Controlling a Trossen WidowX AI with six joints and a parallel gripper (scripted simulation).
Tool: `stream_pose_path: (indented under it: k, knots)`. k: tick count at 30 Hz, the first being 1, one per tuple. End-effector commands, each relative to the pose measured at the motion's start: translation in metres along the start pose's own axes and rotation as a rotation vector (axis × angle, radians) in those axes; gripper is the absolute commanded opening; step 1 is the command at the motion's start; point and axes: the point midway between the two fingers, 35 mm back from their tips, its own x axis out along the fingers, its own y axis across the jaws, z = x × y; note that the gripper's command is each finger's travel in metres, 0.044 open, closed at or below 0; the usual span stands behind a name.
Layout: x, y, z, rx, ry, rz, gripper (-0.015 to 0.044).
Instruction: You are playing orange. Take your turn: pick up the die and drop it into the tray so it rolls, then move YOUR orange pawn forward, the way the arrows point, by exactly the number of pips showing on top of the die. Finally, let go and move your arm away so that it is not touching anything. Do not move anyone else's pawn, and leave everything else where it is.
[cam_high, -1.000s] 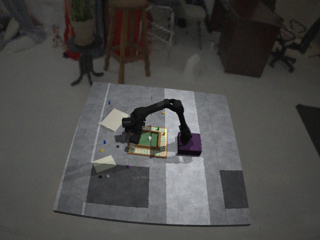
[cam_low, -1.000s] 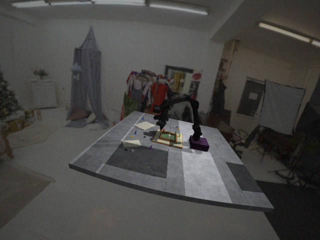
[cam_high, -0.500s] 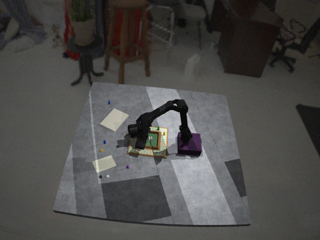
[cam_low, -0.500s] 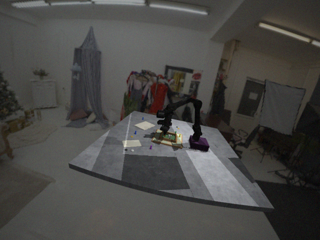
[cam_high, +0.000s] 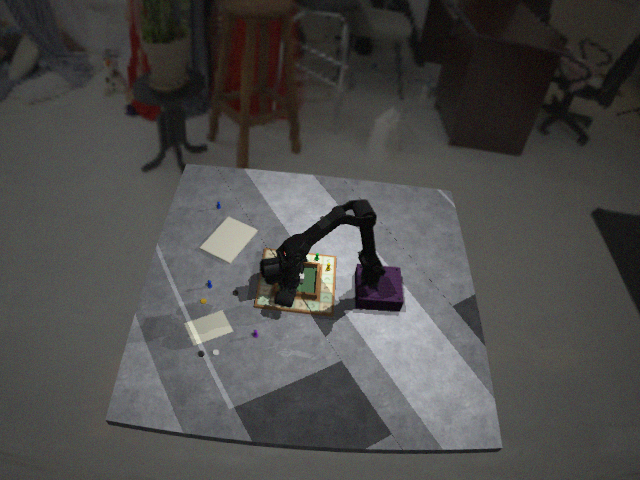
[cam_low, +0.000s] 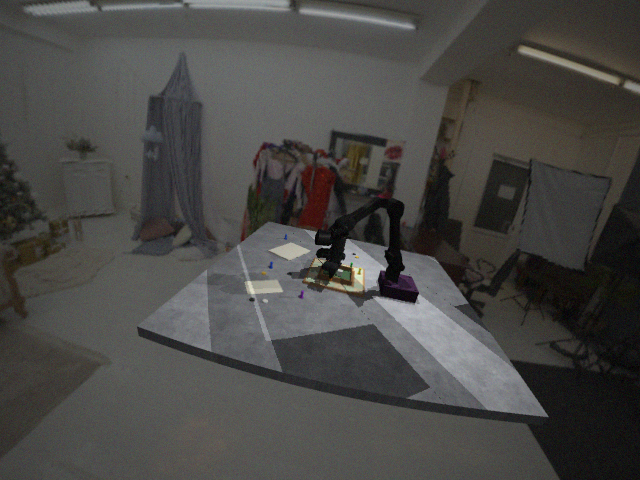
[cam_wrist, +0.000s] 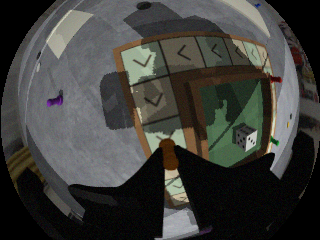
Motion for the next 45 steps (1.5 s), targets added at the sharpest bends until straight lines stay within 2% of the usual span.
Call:
stream_pose_path:
  k: [1,16,26,30,33,36,45]
  knots:
    - [0.01,-0.001,-0.002,0.003,0.01,-0.002,0.0]
    - [0.027,-0.001,-0.003,0.003,0.01,-0.003,0.0]
    - [0.018,0.0,0.0,0.0,0.001,0.0,0.0263]
    - [-0.026,0.0,0.0,0.003,0.009,-0.002,0.0368]
    - [-0.029,0.0,0.0,0.003,0.01,-0.002,0.044]
    - [-0.035,-0.007,-0.003,-0.005,0.01,-0.003,0.044]
    - [-0.096,-0.097,-0.065,-0.126,0.015,-0.009,0.044]
